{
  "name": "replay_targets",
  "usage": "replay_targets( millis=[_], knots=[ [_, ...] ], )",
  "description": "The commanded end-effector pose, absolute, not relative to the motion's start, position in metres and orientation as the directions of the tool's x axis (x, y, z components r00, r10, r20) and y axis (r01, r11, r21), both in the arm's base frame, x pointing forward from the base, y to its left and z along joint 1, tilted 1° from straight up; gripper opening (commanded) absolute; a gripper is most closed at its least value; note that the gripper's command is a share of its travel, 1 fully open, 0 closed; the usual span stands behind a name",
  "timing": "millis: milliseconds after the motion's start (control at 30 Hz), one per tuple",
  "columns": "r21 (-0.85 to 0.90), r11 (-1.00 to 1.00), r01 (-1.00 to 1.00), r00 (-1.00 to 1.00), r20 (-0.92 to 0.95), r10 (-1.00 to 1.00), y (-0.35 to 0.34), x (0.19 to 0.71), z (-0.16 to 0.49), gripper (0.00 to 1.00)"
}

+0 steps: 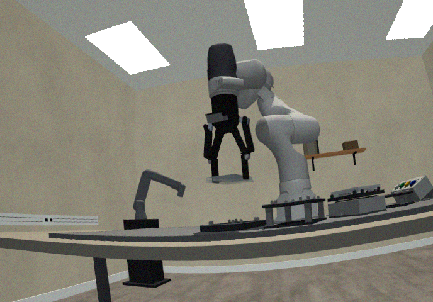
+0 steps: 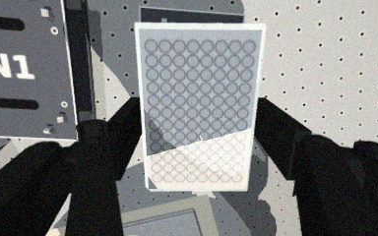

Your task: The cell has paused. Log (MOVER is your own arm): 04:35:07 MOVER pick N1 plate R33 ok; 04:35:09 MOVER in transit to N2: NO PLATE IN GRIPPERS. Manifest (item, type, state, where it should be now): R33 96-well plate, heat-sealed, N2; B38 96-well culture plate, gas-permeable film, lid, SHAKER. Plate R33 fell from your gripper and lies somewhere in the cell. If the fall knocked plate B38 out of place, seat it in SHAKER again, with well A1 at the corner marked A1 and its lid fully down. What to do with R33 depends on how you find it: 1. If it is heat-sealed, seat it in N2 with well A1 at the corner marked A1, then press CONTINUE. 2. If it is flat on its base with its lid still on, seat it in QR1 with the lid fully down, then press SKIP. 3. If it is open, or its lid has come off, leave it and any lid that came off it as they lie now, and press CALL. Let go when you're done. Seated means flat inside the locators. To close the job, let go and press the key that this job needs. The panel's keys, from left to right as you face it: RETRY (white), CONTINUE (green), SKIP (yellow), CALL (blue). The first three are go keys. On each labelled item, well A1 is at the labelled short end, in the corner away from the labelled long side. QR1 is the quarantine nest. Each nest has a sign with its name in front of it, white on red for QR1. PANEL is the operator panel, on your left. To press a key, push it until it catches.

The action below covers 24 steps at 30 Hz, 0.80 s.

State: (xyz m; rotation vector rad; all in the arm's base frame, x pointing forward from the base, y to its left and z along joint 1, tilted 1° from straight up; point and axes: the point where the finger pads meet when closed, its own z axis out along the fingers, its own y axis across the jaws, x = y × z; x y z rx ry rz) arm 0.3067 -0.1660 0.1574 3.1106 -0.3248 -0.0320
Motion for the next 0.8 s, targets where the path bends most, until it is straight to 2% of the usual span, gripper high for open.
replay_targets(
  millis=[0,767],
  knots=[
    [0.009,-0.965,-0.261,0.965,-0.012,-0.262,-0.161,0.31,0.158,0.1],
    [0.009,-0.965,-0.262,0.965,-0.011,-0.262,-0.161,0.31,0.134,0.1]
  ],
)
